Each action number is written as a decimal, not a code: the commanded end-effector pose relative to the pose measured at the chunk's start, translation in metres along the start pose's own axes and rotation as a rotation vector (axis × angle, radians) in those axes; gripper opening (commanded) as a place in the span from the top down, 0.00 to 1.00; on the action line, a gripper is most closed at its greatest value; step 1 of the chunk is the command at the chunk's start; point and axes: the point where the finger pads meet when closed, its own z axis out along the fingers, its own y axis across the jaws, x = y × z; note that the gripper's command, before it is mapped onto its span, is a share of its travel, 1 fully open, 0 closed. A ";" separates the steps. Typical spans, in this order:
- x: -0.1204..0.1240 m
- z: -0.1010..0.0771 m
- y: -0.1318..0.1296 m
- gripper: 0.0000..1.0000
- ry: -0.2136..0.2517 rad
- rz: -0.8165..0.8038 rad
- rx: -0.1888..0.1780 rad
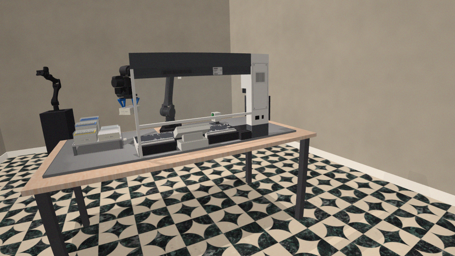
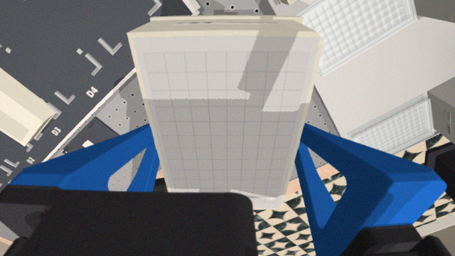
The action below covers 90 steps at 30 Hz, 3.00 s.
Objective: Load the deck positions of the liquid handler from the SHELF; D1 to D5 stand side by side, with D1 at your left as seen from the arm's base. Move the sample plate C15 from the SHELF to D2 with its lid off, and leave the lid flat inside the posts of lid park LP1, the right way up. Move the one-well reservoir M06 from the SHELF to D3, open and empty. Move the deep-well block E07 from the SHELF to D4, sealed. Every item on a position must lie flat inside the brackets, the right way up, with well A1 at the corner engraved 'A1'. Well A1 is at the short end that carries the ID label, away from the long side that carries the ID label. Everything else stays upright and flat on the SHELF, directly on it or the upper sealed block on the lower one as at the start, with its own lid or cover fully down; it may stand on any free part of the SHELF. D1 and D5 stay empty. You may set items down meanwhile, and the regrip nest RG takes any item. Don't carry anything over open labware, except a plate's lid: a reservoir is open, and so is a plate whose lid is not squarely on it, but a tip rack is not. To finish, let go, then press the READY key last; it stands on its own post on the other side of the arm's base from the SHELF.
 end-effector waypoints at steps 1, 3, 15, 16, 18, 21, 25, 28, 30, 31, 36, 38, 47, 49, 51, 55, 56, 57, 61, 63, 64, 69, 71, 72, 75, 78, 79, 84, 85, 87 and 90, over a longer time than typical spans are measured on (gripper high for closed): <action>-0.010 -0.014 0.003 1.00 -0.039 -0.121 0.009; -0.010 -0.014 0.003 1.00 -0.038 -0.161 0.010; -0.010 -0.014 0.003 1.00 -0.037 -0.361 0.013; -0.010 -0.014 0.003 1.00 -0.037 -0.381 0.014; -0.010 -0.014 0.003 1.00 -0.037 -0.421 0.014; -0.010 -0.014 0.003 1.00 -0.036 -0.481 0.015; -0.010 -0.014 0.003 1.00 -0.036 -0.541 0.016; -0.010 -0.014 0.003 1.00 -0.035 -0.581 0.017; -0.010 -0.014 0.003 1.00 -0.035 -0.621 0.017; -0.010 -0.014 0.003 1.00 -0.035 -0.641 0.018; -0.010 -0.018 -0.001 1.00 -0.042 -0.648 0.026; -0.010 -0.018 -0.001 1.00 -0.042 -0.648 0.026; 0.002 -0.012 0.010 1.00 -0.030 -0.670 0.015; 0.009 -0.012 0.018 1.00 -0.028 -0.648 0.014; 0.016 -0.011 0.026 1.00 -0.023 -0.648 0.012; 0.029 -0.011 0.041 1.00 -0.018 -0.647 0.010; 0.032 -0.010 0.045 1.00 -0.018 -0.647 0.010; 0.035 -0.010 0.049 1.00 -0.018 -0.647 0.010; 0.023 -0.034 0.054 1.00 -0.081 -0.649 0.044; 0.048 -0.010 0.065 1.00 -0.019 -0.647 0.008; 0.051 -0.010 0.069 1.00 -0.018 -0.647 0.007; 0.066 -0.009 0.088 1.00 -0.018 -0.647 0.006; 0.072 -0.009 0.096 1.00 -0.018 -0.647 0.006; 0.075 -0.009 0.100 1.00 -0.017 -0.647 0.006; 0.085 -0.008 0.111 1.00 -0.017 -0.647 0.005; 0.070 -0.032 0.116 1.00 -0.082 -0.648 0.026; 0.086 -0.014 0.119 1.00 -0.033 -0.647 0.010; 0.106 -0.008 0.139 1.00 -0.017 -0.647 0.003; 0.109 -0.008 0.142 1.00 -0.017 -0.647 0.003; 0.111 -0.014 0.151 1.00 -0.033 -0.647 0.006; 0.121 -0.009 0.159 1.00 -0.022 -0.647 0.002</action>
